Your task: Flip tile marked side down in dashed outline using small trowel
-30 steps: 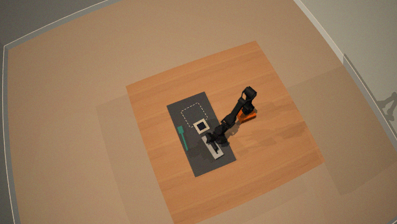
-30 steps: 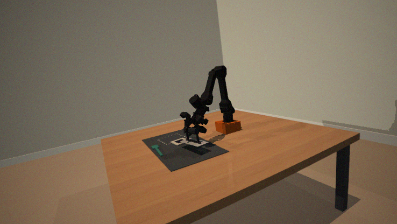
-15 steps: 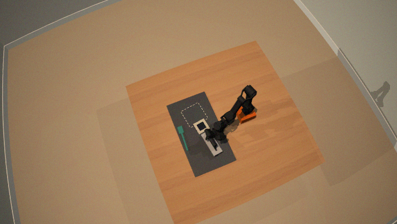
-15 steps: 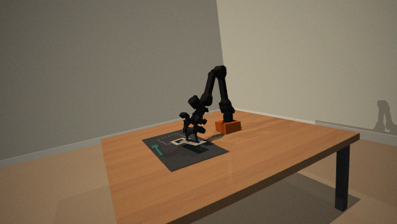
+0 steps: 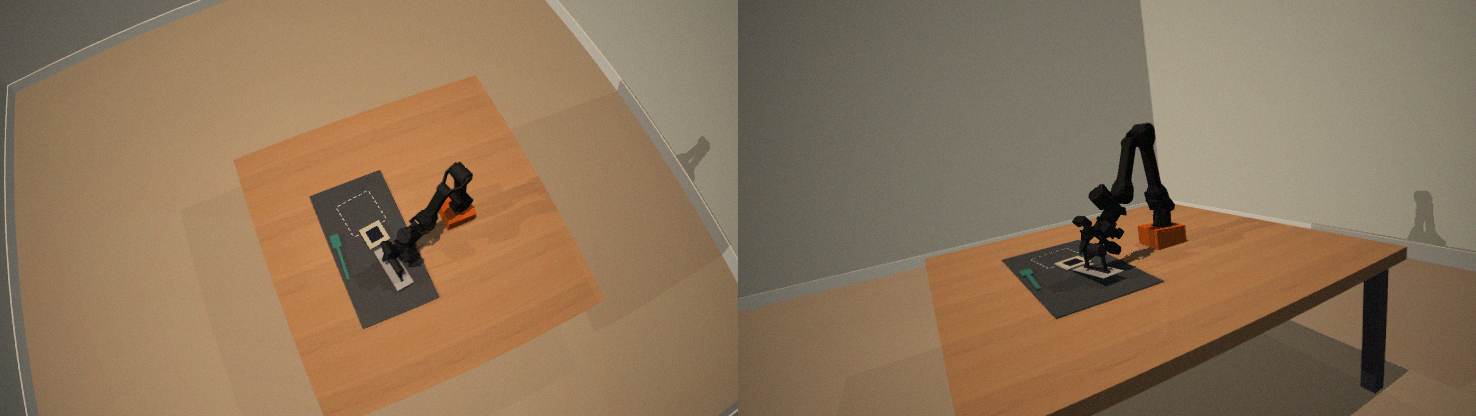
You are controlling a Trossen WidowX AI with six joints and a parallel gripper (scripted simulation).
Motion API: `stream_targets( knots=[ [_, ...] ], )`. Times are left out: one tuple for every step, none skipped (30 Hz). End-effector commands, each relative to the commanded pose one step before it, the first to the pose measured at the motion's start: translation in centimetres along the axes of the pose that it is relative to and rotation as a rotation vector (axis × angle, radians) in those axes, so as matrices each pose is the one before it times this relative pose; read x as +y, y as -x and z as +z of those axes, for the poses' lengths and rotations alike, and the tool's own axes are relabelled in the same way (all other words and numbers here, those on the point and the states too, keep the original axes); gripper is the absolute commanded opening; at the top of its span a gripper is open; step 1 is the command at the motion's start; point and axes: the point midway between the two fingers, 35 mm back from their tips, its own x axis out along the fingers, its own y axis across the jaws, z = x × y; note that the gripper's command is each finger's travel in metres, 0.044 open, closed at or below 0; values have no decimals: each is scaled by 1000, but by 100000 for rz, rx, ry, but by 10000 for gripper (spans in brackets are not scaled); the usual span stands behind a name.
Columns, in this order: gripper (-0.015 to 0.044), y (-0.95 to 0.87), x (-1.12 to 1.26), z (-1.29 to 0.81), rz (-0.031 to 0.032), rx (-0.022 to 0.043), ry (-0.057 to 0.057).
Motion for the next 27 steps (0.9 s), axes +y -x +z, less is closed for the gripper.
stream_targets(
  knots=[
    [0,-351,621,-6,-65,-708,477],
    [0,-40,63,-10,2,0,0],
    [0,-13,21,-3,1,0,0],
    [0,0,-3,-28,5,2,2],
    [0,0,-10,-83,13,7,5],
    [0,0,-17,-139,21,11,8],
    [0,0,-20,-167,24,13,10],
    [0,1,-19,-167,22,13,10],
    [0,2,-19,-167,20,12,10],
    [0,3,-18,-167,19,12,10],
    [0,3,-18,-167,17,11,10],
    [0,4,-17,-167,15,11,10],
    [0,5,-17,-167,13,11,9],
    [0,6,-17,-167,11,10,9],
    [0,6,-16,-167,9,10,9],
    [0,7,-16,-167,7,10,9],
    [0,8,-15,-167,6,9,9],
    [0,9,-15,-167,4,9,9],
    [0,9,-14,-167,2,9,9],
    [0,10,-14,-166,0,9,9],
    [0,11,-13,-166,-2,8,9],
    [0,12,-13,-166,-4,8,9],
    [0,12,-12,-166,-6,8,9],
    [0,13,-11,-157,-9,10,-16],
    [0,13,-11,-157,-11,10,-16],
    [0,14,-11,-157,-13,10,-16],
    [0,14,-10,-156,-14,9,-16]
  ],
)
